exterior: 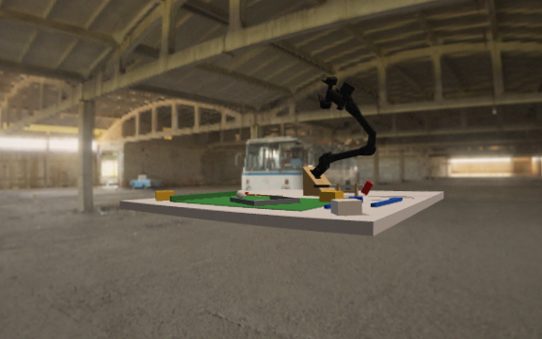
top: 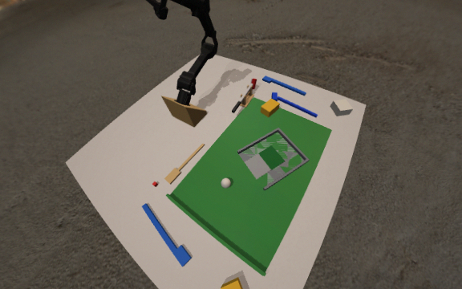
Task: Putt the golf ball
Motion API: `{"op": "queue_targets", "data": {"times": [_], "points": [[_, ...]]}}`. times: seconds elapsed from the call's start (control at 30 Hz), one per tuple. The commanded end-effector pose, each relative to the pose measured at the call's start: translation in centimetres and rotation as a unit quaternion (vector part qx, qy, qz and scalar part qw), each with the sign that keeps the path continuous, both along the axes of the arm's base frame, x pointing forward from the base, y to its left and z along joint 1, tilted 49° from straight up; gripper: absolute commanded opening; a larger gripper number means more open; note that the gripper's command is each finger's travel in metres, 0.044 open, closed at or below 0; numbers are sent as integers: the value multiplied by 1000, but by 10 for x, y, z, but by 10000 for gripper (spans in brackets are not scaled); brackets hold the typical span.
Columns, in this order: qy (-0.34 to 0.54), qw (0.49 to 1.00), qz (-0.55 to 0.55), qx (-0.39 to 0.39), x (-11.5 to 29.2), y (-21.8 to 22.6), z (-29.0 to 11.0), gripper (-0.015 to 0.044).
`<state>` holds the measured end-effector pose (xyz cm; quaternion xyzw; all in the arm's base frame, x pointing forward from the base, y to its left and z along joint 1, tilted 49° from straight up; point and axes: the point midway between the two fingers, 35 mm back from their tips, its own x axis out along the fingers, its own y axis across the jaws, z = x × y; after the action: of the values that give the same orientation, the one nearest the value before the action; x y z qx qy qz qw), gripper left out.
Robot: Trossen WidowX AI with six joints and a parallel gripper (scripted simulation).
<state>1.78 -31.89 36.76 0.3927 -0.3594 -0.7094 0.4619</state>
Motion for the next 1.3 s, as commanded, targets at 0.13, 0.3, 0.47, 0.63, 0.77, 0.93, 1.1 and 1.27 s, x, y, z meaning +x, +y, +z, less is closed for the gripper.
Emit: {"op": "queue_targets", "data": {"times": [0.13,0.3,0.47,0.63,0.77,0.93,1.1,1.27], "points": [[169,949,228,139,83,-1,-66,440],[305,848,391,191,134,17,-108,440],[441,659,576,196,189,59,-157,440],[509,473,701,159,220,104,-193,440],[530,322,777,107,236,143,-216,440],[521,138,842,17,247,195,-238,440],[476,-29,874,-93,249,248,-253,440],[400,-164,876,-215,244,298,-260,440]]}}
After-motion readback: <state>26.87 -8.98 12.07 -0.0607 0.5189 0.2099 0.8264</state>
